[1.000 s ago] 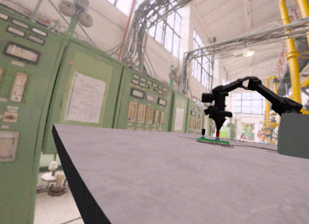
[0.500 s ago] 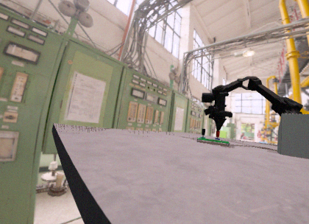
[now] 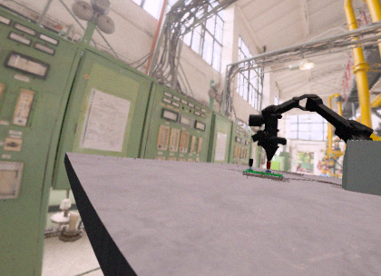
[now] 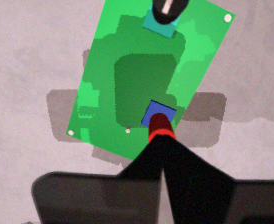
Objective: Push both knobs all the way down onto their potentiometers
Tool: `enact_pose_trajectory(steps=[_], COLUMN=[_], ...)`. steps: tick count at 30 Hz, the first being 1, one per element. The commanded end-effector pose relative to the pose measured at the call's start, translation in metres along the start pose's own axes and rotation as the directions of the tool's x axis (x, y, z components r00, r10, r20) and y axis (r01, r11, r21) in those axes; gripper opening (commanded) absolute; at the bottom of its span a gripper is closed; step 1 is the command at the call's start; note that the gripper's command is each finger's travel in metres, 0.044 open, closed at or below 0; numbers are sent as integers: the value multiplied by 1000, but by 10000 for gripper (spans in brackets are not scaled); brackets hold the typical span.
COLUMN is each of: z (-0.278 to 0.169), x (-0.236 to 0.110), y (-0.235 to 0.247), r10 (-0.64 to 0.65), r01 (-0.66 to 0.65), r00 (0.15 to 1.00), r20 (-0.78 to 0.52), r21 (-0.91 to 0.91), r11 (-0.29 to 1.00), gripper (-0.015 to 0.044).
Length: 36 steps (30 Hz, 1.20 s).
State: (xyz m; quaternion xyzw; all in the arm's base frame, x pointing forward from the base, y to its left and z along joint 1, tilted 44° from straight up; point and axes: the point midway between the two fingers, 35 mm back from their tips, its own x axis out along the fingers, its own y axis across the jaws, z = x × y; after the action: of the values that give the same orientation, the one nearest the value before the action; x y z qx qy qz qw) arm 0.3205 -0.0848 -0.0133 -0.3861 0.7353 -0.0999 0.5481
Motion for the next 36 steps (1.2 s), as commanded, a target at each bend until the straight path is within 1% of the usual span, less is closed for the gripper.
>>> enact_pose_trajectory(steps=[1, 36], z=[-1, -1], x=[3, 6], y=[-1, -1], r10=[-3, -3], r01=[3, 3], r00=[1000, 1000], r20=[-3, -3], r21=[-4, -4], r11=[1000, 1000], gripper=[0, 0])
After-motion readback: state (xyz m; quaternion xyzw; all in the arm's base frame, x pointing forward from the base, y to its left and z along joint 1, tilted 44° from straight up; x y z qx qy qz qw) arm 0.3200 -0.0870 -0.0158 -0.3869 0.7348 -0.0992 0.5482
